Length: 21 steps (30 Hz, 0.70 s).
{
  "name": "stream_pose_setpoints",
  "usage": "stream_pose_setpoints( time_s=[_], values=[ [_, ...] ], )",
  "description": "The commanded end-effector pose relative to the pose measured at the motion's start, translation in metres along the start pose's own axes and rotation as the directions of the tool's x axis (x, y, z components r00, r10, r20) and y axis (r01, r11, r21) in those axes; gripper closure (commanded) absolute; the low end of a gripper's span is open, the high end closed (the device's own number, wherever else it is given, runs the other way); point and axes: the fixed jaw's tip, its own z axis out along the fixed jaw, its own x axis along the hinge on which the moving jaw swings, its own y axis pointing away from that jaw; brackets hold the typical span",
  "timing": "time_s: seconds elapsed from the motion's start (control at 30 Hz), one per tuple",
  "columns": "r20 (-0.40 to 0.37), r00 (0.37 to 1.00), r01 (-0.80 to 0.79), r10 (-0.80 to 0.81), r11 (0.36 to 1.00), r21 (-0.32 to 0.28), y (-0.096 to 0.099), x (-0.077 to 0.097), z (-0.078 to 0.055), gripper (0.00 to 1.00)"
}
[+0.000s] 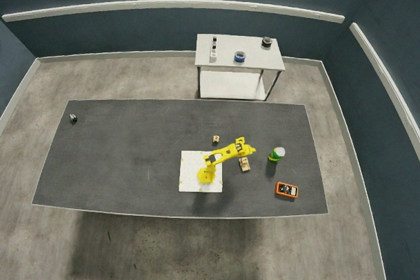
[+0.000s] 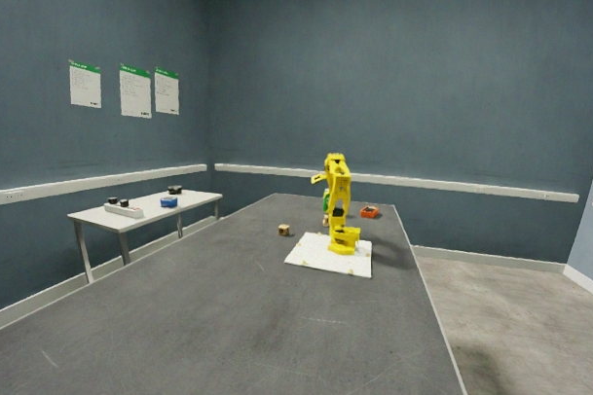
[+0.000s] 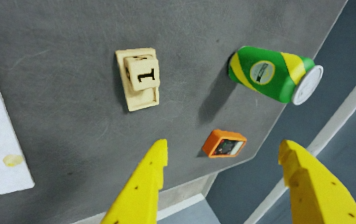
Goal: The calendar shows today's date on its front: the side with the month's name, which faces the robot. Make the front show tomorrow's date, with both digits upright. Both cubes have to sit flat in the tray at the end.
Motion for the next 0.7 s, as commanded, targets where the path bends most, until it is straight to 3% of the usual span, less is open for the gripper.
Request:
stream_pose_setpoints(
  time_s=[0.0, 0.17, 0.23, 0.47, 0.67],
  values=[
    [-0.005, 1.000, -0.016, 0.016, 0.998, -0.054, 0.001, 0.001, 0.011, 0.65],
    [-0.015, 1.000, -0.018, 0.015, 0.980, -0.197, 0.013, 0.002, 0.036, 0.65],
    [-0.015, 1.000, -0.018, 0.015, 0.980, -0.197, 0.013, 0.002, 0.036, 0.65],
    [-0.027, 1.000, -0.021, 0.011, 0.926, -0.377, 0.033, 0.003, 0.065, 0.65],
    [-0.031, 0.999, -0.022, 0.010, 0.902, -0.432, 0.041, 0.003, 0.073, 0.65]
  ],
)
